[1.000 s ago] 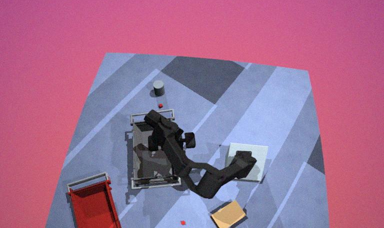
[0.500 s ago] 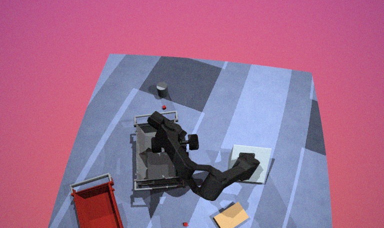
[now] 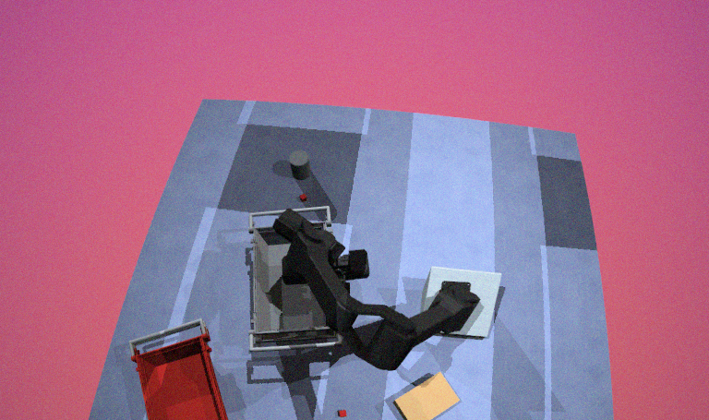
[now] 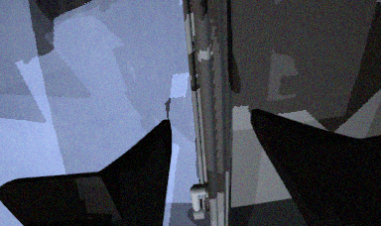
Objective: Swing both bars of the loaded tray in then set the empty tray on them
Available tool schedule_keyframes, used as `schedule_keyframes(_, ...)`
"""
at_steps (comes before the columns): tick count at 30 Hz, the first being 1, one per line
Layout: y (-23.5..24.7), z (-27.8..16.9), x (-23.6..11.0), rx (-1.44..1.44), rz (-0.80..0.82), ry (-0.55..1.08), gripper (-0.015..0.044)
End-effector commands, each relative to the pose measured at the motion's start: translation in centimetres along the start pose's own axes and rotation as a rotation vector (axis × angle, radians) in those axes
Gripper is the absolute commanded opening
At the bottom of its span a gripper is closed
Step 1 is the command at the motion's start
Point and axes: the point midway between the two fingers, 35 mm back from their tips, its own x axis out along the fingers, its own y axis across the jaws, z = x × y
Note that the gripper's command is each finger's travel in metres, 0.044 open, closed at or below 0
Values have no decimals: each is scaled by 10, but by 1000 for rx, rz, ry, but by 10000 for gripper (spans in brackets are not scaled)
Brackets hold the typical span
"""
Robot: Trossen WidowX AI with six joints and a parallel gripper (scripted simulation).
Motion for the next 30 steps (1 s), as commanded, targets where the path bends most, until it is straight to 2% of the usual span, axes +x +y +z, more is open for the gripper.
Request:
schedule_keyframes(1, 1, 0, 1, 6, 5, 0, 323)
schedule_keyframes(9, 1, 0, 1, 6, 5, 0, 440)
schedule_keyframes(18, -1, -1, -6, 1, 1, 1, 440)
schedule_keyframes(30, -4, -4, -75, 6, 5, 7, 440)
